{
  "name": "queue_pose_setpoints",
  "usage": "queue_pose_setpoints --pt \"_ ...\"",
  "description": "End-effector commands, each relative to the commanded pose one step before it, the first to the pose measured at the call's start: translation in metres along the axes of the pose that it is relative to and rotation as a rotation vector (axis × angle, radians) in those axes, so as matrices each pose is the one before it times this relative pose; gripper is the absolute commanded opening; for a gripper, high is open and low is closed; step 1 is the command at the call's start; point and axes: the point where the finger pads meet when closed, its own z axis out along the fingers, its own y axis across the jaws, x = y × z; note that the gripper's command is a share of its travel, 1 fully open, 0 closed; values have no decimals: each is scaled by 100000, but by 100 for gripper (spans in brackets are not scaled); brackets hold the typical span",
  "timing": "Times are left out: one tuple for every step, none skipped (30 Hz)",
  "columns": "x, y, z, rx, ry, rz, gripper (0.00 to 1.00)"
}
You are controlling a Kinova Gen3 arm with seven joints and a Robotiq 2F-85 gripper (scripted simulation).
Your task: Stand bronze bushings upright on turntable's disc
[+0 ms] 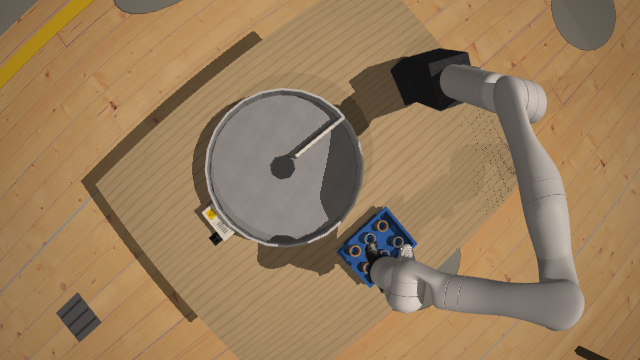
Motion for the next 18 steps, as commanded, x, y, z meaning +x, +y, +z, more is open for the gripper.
queue_pose_setpoints --pt "105 484 68 -164 7 -893 39" --pt "6 214 40 0 1 196 39" --pt "8 207 38 0 1 189 39" --pt "9 200 37 0 1 182 39" --pt "10 193 35 0 1 175 39" --pt "11 185 34 0 0 168 39" --pt "12 178 32 0 0 161 39" --pt "13 171 31 0 0 154 39" --pt "13 163 29 0 0 148 39" --pt "13 156 28 0 0 141 39" --pt "14 148 26 0 -1 134 39" --pt "14 141 25 0 -1 127 39" --pt "14 134 24 0 -1 120 39" --pt "14 126 22 0 -1 113 39" --pt "13 119 21 0 -1 107 39" --pt "13 112 20 0 -1 100 39" --pt "0 0 0 0 0 0 39" --pt "0 0 0 0 0 0 39"
